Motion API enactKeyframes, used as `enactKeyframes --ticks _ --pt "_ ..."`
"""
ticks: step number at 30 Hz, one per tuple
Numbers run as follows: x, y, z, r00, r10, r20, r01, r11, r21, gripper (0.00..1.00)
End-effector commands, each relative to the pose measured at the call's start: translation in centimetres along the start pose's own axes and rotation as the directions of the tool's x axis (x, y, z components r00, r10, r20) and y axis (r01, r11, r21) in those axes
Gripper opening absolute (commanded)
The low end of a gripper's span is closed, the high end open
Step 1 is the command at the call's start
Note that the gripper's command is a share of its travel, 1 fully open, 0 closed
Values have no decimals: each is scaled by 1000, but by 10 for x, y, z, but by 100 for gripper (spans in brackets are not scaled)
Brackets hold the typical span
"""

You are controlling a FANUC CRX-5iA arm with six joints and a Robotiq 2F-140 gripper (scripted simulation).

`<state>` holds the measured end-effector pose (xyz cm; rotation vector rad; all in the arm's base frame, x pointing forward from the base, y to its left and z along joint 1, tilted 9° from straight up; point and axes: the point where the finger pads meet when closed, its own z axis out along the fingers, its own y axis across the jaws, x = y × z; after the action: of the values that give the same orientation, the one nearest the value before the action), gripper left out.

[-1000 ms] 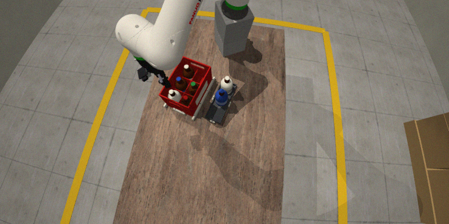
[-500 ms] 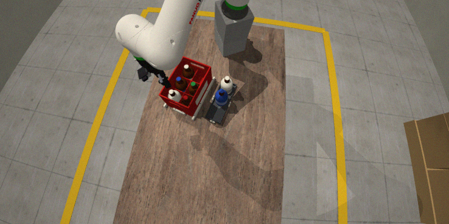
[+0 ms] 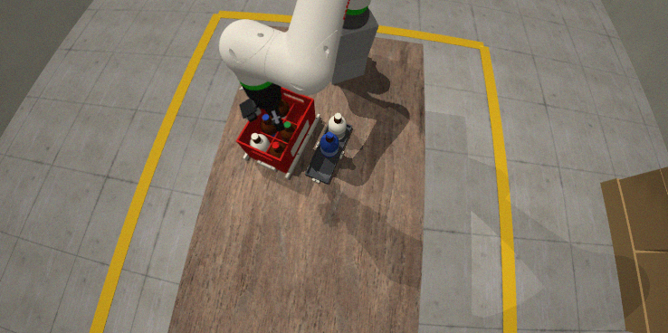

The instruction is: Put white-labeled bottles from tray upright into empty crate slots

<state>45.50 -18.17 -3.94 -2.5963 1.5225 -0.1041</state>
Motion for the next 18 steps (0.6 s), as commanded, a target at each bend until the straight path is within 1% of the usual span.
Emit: enactKeyframes --ticks 1,4,9,15,17,18 --pt "-39 -12 -3 1000 3 -11 -3 1000 -5 10" --pt "-59 -15 -4 1000 3 -11 -3 1000 -5 10" --pt "-107 -18 -3 1000 2 -12 -3 1000 -4 10" --pt "-162 -13 -1 1000 1 -12 -1 1000 0 10" --pt "-162 -13 -1 1000 1 -12 -1 1000 0 10" --pt "-180 -9 1 1000 1 -12 -1 1000 2 10"
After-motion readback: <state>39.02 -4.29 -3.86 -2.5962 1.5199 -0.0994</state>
